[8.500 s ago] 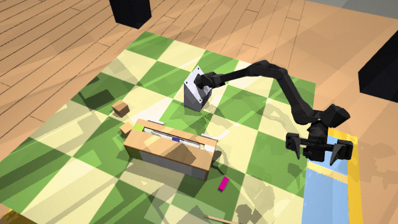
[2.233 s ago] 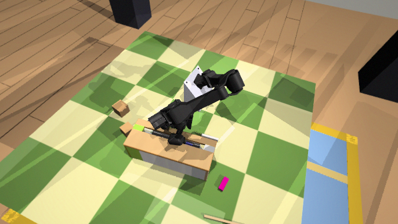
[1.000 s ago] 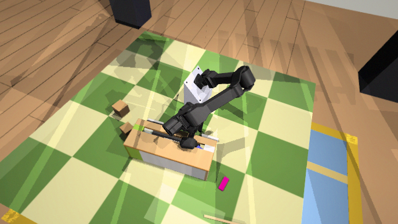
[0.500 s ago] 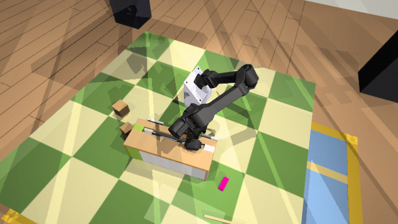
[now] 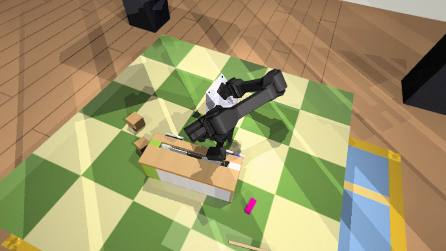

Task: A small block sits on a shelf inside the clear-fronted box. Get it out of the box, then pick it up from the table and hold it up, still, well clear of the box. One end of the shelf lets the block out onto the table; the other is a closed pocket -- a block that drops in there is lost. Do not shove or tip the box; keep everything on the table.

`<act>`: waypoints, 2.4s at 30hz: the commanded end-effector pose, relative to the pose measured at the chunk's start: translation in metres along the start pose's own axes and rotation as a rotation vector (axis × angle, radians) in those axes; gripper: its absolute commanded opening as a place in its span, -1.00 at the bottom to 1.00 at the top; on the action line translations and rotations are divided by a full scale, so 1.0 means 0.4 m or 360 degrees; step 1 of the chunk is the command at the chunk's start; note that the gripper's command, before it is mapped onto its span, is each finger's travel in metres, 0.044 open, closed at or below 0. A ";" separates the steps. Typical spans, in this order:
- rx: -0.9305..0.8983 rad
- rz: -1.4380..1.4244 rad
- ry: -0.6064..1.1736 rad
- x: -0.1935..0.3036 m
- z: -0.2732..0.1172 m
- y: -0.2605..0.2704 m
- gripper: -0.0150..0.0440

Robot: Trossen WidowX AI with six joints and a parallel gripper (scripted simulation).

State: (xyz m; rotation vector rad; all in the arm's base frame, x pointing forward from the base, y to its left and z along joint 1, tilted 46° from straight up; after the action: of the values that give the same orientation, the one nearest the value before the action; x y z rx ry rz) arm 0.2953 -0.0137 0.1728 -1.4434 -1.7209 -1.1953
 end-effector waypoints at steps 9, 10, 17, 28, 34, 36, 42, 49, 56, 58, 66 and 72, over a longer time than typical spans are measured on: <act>0.0030 -0.1461 -0.0154 0.043 0.006 -0.029 0.47; 0.0042 -0.1655 -0.0175 0.049 0.007 -0.033 0.47; 0.0192 -0.3011 -0.0317 0.084 0.011 -0.060 0.47; 0.0458 -0.4203 -0.0441 0.114 0.014 -0.086 0.47; 0.0665 -0.4807 -0.0485 0.128 0.016 -0.098 0.47; 0.0744 -0.5001 -0.0491 0.132 0.016 -0.102 0.47; 0.1039 -0.5572 -0.0500 0.144 0.017 -0.114 0.47; 0.1483 -0.6183 -0.0440 0.156 0.017 -0.125 0.47; 0.2127 -0.6716 -0.0270 0.169 0.018 -0.137 0.47; 0.2350 -0.6840 -0.0187 0.172 0.018 -0.140 0.47; 0.2682 -0.6984 -0.0034 0.176 0.018 -0.143 0.47; 0.2682 -0.6984 -0.0034 0.176 0.018 -0.143 0.47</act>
State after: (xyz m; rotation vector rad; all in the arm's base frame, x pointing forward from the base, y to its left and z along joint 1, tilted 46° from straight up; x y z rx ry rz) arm 0.2285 0.0214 0.2188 -2.2067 0.3048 -0.5815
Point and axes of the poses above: the point midway between the two fingers, 35 mm back from their tips, its own z axis out along the fingers, its own y axis across the jaws, x = y × z, the point moved 5 cm from there along -z, back along the fingers, and after that the axes turned 5 degrees about -z, right-handed, at the moved point
